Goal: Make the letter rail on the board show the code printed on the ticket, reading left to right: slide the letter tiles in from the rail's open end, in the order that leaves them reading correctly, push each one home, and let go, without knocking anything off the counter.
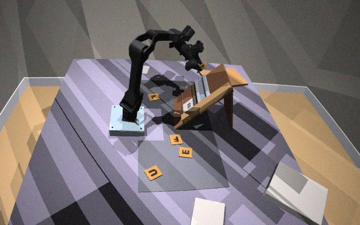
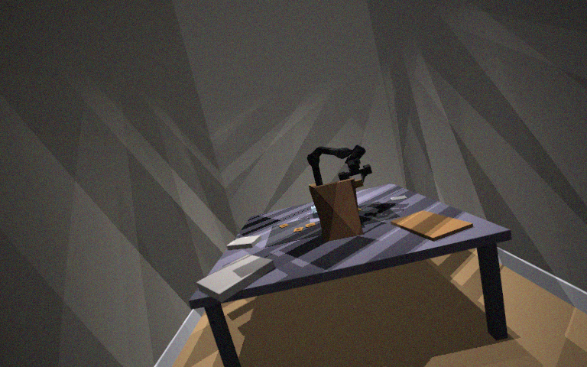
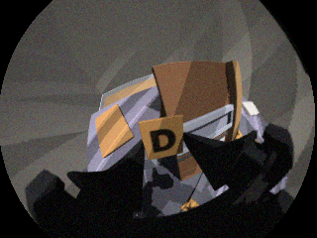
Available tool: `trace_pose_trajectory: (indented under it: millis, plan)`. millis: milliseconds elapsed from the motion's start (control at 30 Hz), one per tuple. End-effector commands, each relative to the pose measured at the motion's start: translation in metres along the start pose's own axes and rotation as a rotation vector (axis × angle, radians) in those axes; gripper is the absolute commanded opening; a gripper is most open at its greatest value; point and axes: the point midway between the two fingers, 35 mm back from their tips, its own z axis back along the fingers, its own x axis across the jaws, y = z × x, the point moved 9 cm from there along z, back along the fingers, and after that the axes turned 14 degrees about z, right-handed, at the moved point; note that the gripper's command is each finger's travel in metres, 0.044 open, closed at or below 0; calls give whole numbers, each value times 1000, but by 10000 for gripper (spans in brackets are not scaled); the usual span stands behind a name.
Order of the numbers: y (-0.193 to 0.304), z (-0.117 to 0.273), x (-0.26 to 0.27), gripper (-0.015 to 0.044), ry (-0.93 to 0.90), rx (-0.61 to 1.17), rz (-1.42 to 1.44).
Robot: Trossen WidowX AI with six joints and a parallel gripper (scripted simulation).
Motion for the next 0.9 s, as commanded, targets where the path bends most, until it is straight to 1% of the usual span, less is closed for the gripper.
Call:
trace_pose_trajectory:
  millis: [0,233,333,400,600,867]
  plan:
    - [9,3,20,0,-9,-6,42]
    - [35,14,61,0,-39,-25,129]
    - [40,17,69,0,-45,-30,147]
    - [40,12,69,0,-45,-30,147]
    - [39,-31,71,0,-44,-33,147]
    - [38,-31,71,0,-44,-34,147]
